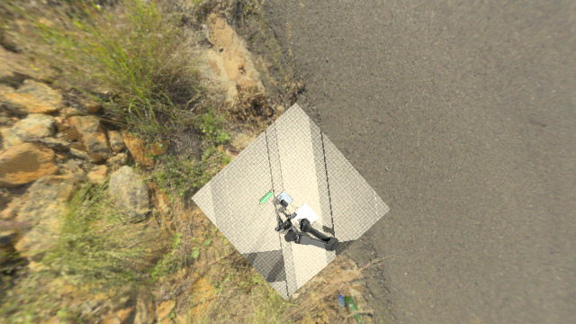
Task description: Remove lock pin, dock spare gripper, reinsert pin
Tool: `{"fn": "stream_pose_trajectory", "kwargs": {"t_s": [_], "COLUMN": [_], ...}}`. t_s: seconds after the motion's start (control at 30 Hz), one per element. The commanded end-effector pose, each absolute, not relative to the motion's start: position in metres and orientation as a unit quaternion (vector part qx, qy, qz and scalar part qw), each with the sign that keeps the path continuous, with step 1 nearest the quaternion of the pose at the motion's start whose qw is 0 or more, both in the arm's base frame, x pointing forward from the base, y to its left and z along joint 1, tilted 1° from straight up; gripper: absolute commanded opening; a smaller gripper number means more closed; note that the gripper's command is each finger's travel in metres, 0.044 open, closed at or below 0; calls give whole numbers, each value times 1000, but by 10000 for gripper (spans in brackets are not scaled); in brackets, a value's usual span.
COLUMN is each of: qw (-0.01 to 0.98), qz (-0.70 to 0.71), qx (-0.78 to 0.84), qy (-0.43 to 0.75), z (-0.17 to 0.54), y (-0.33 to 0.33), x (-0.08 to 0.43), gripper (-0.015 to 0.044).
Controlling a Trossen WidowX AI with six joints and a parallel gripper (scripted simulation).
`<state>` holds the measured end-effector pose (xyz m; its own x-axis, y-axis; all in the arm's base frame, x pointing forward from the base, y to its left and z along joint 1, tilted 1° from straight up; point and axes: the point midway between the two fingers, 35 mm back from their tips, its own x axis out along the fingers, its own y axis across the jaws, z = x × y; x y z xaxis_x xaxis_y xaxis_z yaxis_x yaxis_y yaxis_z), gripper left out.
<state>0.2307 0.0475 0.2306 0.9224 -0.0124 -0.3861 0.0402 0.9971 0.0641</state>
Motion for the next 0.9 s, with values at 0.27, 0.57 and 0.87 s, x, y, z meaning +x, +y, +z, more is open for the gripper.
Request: {"fn": "stream_pose_trajectory", "kwargs": {"t_s": [0.27, 0.57, 0.87], "qw": [979, 961, 826], "qz": [-20, -8, 80], "qx": [34, -99, -375], "qy": [199, 258, 413], "z": [248, 258, 254], "y": [106, 125, 142], "x": [205, 221, 286], "gripper": [180, 180, 180]}}
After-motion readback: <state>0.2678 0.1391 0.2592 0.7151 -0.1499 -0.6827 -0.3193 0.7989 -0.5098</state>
